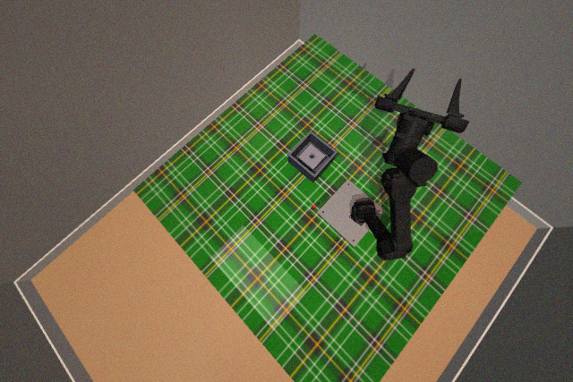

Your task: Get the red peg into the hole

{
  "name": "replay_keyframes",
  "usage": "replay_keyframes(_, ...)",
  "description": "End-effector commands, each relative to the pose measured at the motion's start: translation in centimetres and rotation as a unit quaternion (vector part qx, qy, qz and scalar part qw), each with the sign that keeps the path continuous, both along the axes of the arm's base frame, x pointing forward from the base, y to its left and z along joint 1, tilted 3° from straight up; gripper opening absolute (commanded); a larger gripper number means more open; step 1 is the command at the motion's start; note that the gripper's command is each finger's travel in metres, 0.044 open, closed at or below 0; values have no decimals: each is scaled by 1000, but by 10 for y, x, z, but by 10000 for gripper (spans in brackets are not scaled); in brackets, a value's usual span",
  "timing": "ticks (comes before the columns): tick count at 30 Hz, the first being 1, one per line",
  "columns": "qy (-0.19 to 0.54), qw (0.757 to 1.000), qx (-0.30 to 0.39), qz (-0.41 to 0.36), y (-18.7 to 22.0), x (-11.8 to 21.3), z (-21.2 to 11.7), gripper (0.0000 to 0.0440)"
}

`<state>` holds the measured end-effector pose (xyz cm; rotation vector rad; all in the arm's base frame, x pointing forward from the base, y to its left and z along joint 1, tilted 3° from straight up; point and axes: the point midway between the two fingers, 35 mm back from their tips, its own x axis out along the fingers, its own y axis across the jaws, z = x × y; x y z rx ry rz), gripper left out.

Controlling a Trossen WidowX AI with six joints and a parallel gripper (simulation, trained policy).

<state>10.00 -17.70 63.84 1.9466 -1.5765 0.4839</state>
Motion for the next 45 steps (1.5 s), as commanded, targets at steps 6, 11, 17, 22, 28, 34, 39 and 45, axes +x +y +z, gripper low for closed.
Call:
replay_keyframes(6,129,989,58,46,-12,60,-57,440)
replay_keyframes(11,209,972,78,74,-9,91,-91,440)
replay_keyframes(17,303,943,90,108,3,122,-132,440)
replay_keyframes(22,380,910,89,138,18,144,-165,440)
replay_keyframes(28,467,864,79,174,40,165,-203,440)
replay_keyframes(34,547,809,59,210,66,179,-240,440)
replay_keyframes(39,607,757,37,239,89,186,-270,440)
replay_keyframes(45,673,688,5,272,118,189,-305,440)
